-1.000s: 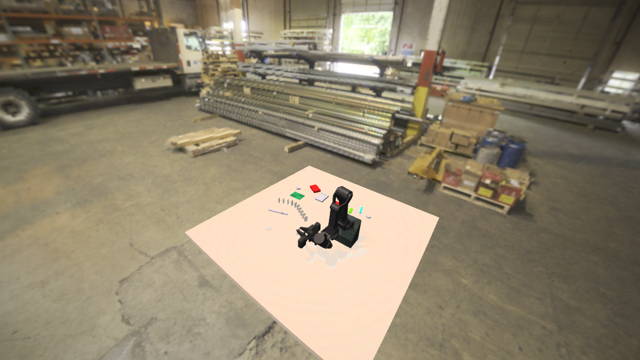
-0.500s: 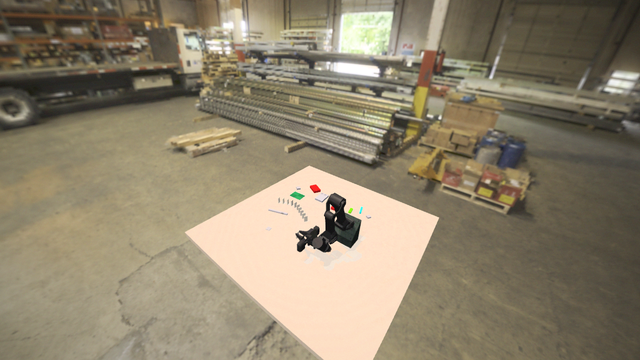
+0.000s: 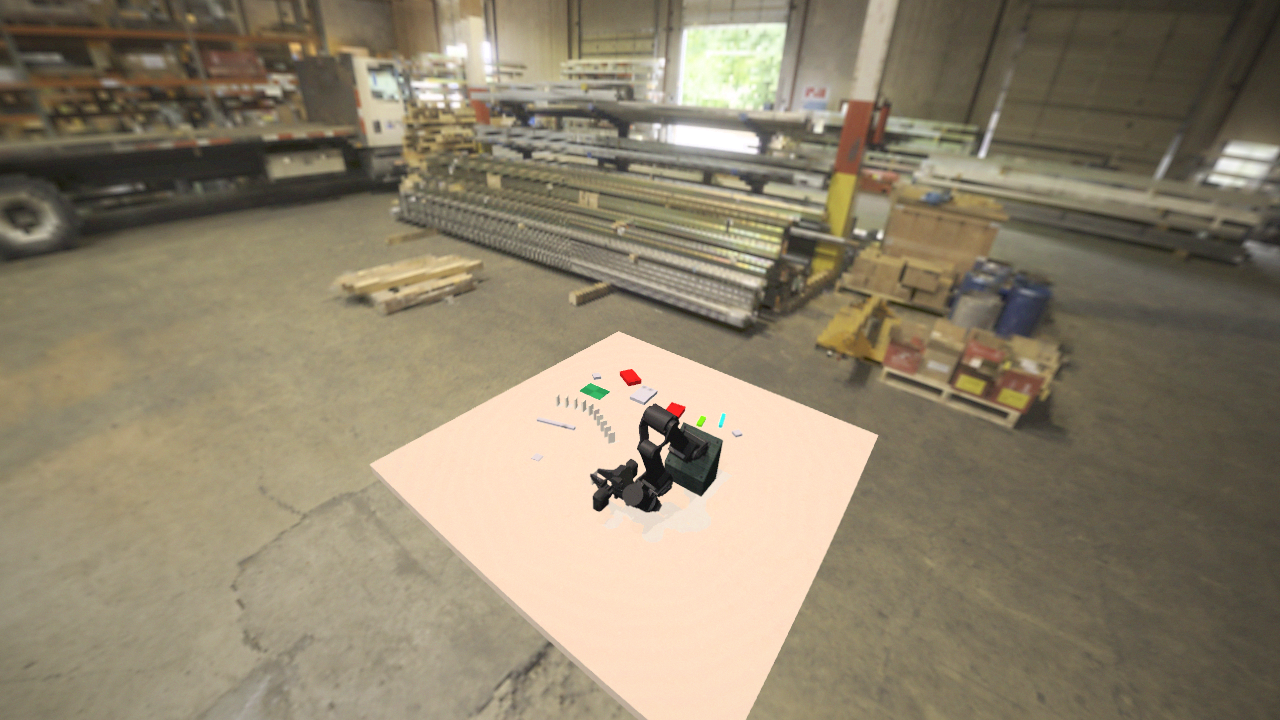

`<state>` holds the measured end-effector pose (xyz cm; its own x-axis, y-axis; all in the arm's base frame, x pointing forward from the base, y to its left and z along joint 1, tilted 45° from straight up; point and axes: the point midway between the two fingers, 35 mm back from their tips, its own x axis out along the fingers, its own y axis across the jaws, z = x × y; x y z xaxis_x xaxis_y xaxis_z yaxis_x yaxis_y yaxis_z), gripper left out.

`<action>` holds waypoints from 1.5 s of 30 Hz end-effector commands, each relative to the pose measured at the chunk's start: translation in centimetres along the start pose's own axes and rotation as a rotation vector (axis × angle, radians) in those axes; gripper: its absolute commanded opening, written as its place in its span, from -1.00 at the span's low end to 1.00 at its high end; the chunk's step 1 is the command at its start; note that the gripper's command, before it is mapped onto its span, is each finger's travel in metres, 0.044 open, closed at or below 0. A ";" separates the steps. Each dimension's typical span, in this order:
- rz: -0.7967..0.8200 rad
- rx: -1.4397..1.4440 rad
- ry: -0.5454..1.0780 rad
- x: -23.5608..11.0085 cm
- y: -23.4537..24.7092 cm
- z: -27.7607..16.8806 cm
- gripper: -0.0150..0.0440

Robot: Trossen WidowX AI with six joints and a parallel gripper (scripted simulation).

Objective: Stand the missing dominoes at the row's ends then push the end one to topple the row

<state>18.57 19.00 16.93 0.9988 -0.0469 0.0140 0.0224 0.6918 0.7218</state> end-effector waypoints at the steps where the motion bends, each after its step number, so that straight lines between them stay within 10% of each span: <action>1: -0.003 0.013 -0.002 0.0 0.1 -0.8 -0.13; 35: -0.007 0.024 0.003 0.0 -1.1 -5.6 -0.13; 45: -0.007 0.024 0.003 0.0 -1.1 -5.6 0.76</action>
<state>18.84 22.23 12.26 0.9989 -0.0466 0.0071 0.0265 0.6801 0.7327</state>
